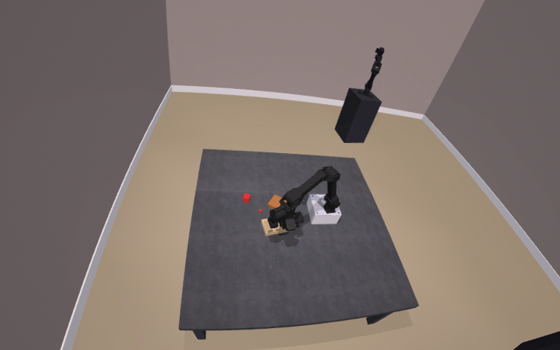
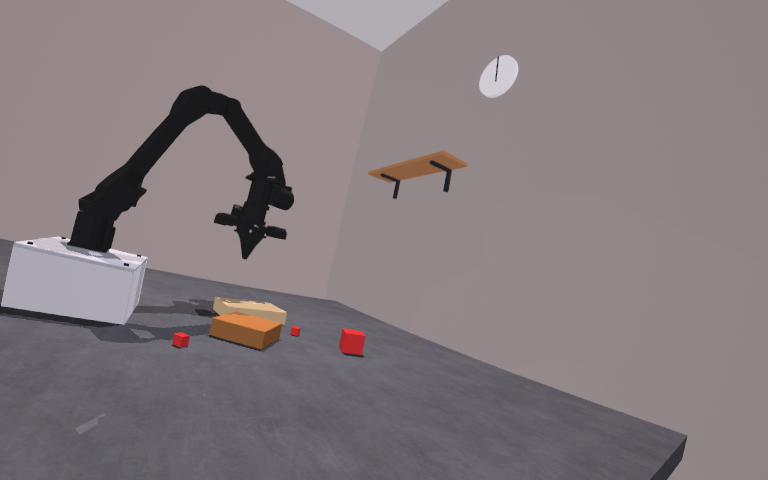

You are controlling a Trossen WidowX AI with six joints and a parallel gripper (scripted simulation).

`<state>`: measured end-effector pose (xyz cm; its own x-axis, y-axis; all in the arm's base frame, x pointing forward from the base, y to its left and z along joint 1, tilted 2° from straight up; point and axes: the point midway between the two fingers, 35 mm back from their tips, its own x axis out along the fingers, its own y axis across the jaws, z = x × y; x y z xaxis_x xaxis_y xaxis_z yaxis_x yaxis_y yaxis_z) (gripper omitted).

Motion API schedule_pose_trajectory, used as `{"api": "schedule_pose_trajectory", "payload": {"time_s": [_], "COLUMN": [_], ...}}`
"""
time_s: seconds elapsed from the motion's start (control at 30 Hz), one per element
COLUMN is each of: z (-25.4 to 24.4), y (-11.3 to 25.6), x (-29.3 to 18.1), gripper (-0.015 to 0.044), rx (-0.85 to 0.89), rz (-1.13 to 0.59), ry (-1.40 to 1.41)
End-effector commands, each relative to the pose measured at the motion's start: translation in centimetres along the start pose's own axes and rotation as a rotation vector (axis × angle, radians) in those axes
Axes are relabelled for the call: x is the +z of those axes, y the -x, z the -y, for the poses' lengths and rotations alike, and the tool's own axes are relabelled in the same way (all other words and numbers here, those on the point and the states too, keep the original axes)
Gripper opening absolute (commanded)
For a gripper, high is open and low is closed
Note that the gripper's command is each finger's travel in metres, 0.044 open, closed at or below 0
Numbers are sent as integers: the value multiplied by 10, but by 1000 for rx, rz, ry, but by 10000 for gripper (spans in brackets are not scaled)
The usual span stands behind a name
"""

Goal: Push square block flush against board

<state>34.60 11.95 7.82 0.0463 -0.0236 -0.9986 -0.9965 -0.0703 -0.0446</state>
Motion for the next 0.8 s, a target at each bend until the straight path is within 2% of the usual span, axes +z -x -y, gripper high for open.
{"api": "schedule_pose_trajectory", "payload": {"time_s": [0.0, 0.57, 0.77], "z": [0, 0, -5], "y": [1, 0, -17], "x": [0, -3, -90], "gripper": [0, 0, 0], "rx": [0, 0, 2], "rz": [-1, 0, -5], "ry": [-4, -6, -189]}}
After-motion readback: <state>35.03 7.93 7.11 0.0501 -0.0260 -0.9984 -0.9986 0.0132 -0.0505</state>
